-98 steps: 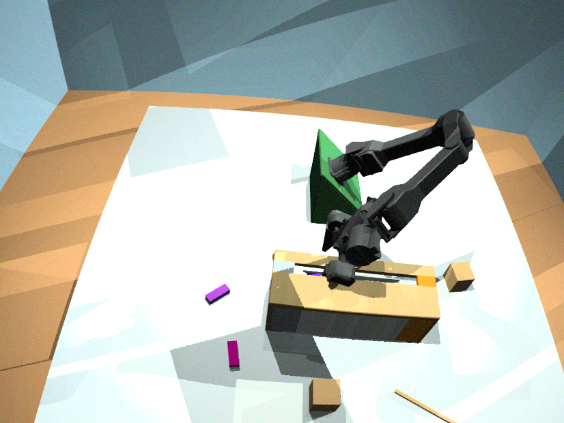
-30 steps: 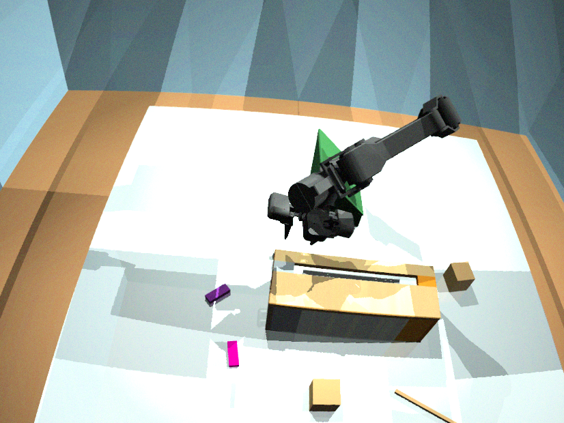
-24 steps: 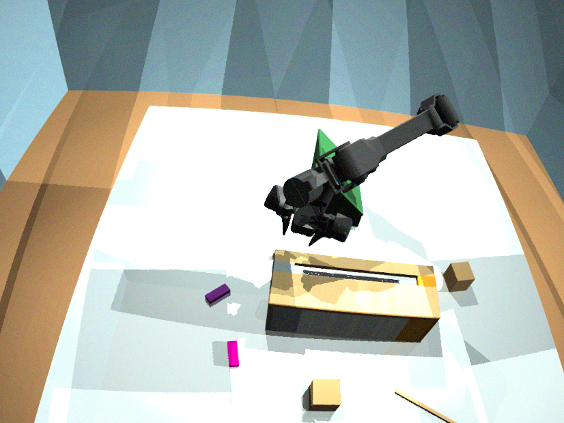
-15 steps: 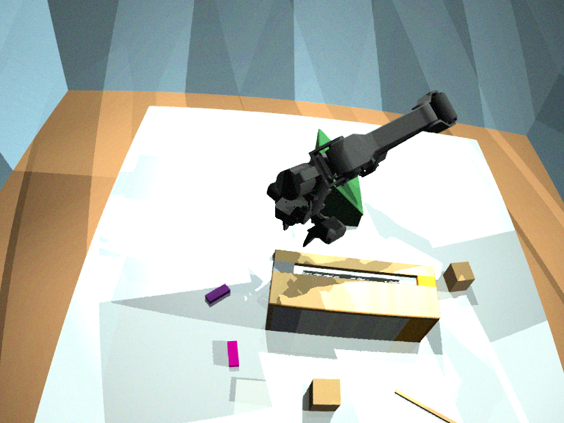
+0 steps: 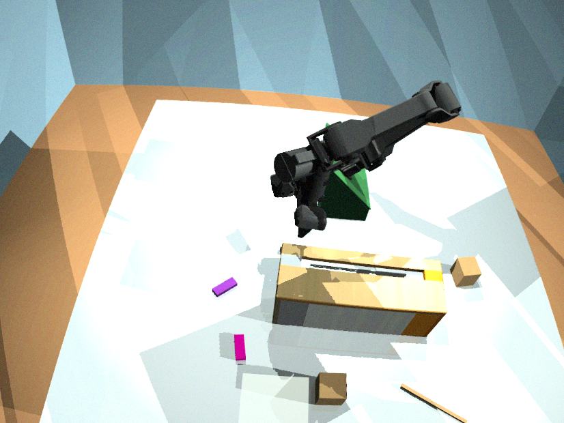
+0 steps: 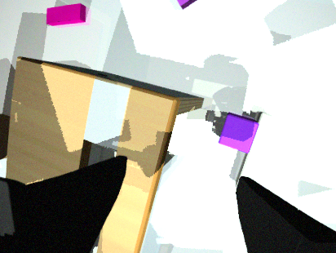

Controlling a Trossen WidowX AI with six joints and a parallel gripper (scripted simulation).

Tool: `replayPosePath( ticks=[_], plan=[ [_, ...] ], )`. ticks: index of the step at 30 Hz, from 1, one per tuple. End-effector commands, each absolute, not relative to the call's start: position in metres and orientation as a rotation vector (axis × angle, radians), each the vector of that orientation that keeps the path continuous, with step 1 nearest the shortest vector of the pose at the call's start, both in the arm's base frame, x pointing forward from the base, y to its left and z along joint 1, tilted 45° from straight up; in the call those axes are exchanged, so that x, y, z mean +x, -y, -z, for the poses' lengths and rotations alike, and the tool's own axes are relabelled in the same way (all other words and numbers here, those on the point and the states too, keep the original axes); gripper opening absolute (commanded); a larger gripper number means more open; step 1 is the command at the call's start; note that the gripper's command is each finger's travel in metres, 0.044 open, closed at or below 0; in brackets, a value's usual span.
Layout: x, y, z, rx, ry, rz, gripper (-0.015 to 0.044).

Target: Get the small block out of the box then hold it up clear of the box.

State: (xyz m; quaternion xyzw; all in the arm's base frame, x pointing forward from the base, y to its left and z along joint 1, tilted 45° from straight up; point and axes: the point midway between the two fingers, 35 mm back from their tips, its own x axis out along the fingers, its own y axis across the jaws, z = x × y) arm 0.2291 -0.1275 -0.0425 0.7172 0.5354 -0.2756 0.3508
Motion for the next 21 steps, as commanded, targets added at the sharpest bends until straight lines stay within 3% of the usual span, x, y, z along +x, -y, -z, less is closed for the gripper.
replayPosePath(
  ticks=[1, 15, 21],
  plan=[
    [0.2151, 0.1329, 0.0485, 2.668, -1.1, 1.413, 0.0285],
    [0.2087, 0.1369, 0.0503, 3.161, -0.688, 2.03, 0.0285],
    [0.2086, 0.1369, 0.0504, 3.171, -0.676, 2.046, 0.0285]
  ],
)
